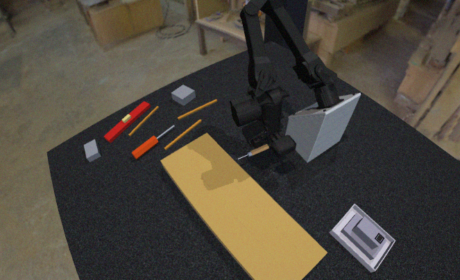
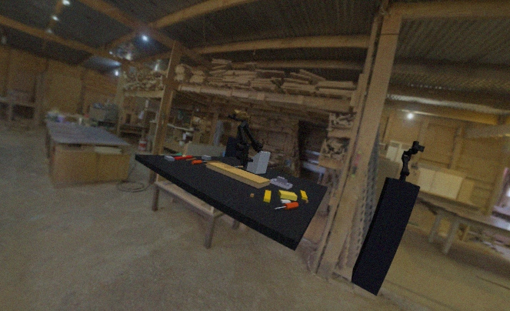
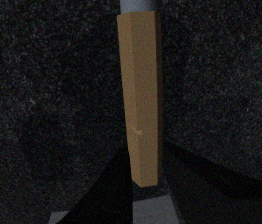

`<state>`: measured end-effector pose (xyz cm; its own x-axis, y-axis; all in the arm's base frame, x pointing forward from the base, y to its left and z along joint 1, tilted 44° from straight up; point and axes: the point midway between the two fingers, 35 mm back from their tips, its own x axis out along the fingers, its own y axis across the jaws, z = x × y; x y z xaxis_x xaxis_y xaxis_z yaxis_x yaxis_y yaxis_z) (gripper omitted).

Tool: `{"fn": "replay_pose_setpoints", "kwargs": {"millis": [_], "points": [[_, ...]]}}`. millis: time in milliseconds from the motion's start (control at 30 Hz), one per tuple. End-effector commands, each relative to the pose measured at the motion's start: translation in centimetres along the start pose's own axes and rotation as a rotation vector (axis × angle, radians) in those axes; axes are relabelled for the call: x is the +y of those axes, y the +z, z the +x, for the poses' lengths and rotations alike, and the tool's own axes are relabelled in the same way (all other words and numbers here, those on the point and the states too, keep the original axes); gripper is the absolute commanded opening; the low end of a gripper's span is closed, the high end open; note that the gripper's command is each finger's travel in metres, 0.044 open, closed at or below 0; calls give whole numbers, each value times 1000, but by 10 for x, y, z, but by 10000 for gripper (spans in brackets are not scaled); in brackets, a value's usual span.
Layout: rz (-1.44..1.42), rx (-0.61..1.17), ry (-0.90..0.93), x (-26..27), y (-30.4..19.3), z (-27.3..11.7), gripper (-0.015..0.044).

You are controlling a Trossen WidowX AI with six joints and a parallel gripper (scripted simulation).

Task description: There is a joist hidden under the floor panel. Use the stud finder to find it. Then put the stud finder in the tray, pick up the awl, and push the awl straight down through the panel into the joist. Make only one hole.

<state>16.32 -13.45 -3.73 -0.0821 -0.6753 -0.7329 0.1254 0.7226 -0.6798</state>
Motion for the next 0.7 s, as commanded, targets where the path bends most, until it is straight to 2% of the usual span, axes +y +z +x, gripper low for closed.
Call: {"fn": "replay_pose_setpoints", "kwargs": {"millis": [0,500,667], "points": [[9,-5,8,2,2,-18,0],[9,-4,-14,-5,-12,-82,0],[13,-2,-15,-6,-14,-88,0]]}}
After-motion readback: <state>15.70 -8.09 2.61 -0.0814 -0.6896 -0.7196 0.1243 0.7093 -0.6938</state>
